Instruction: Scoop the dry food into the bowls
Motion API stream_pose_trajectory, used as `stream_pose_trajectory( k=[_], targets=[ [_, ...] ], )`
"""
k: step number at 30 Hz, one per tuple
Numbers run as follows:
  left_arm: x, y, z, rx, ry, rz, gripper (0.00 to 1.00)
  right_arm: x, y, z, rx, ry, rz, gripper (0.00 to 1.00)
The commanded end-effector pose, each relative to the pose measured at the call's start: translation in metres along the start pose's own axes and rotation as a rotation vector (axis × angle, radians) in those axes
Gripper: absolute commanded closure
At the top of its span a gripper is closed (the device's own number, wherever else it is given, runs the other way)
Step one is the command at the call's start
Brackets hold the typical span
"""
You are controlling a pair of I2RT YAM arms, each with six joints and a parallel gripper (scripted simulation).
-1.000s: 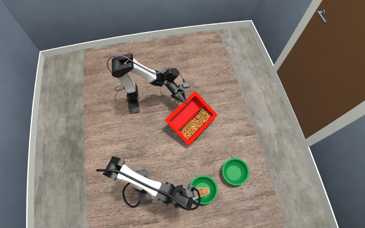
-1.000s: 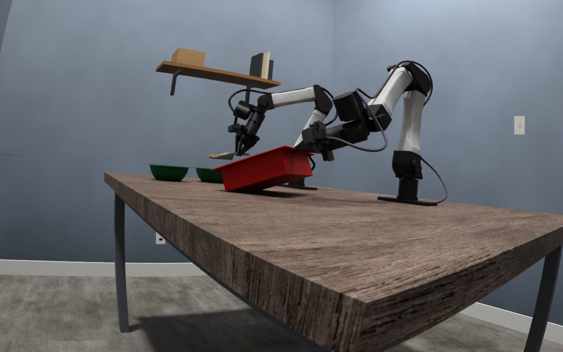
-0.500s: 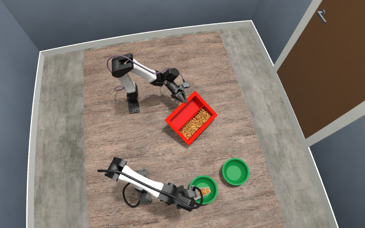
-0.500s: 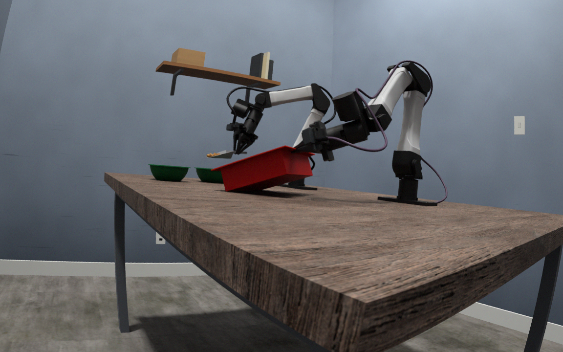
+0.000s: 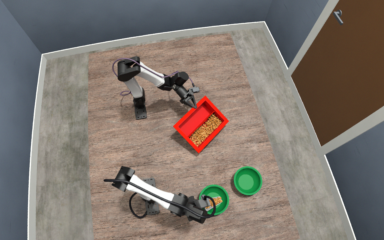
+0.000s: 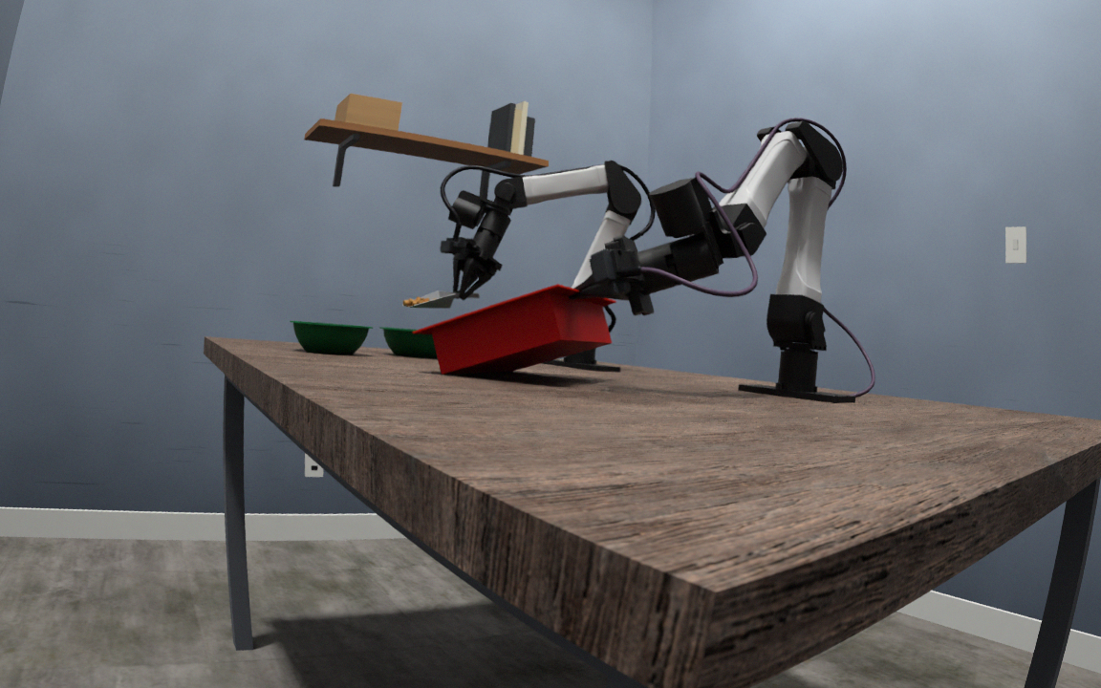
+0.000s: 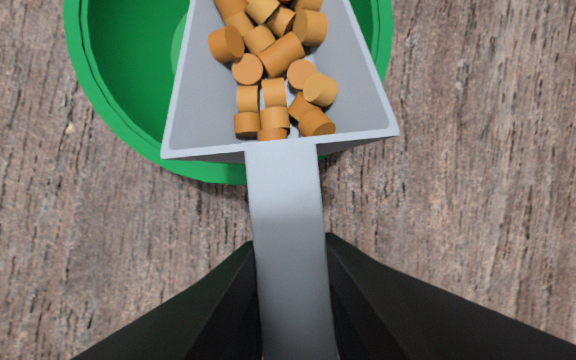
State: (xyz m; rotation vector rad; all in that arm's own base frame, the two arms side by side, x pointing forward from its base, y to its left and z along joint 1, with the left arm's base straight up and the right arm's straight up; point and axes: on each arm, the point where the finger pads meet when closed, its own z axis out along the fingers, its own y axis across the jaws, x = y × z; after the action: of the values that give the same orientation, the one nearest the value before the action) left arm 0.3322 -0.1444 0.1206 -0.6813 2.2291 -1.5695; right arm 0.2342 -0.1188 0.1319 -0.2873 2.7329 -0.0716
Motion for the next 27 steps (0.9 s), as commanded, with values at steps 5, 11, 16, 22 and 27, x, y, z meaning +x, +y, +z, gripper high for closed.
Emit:
stream_pose_trajectory(
  k=[5, 11, 16, 22, 27],
  targets=[
    [-0.008, -0.035, -0.004, 0.075, -0.015, 0.116, 1.00, -0.015, -0.011, -0.011, 0.027, -0.021, -0.066, 1.00],
    [-0.008, -0.035, -0.004, 0.075, -0.015, 0.116, 1.00, -0.015, -0.017, -0.012, 0.041, -0.008, -0.103, 1.00],
    [-0.008, -0.035, -0.004, 0.075, -0.015, 0.116, 1.00, -0.016, -0.019, -0.013, 0.039, 0.004, -0.133, 1.00],
    [-0.008, -0.035, -0.004, 0.075, -0.015, 0.116, 1.00, -0.019, -0.020, -0.013, 0.032, 0.009, -0.163, 1.00],
    [-0.008, -0.035, -0.004, 0.075, -0.015, 0.116, 1.00, -0.019, -0.024, -0.015, 0.041, 0.020, -0.193, 1.00]
  ],
)
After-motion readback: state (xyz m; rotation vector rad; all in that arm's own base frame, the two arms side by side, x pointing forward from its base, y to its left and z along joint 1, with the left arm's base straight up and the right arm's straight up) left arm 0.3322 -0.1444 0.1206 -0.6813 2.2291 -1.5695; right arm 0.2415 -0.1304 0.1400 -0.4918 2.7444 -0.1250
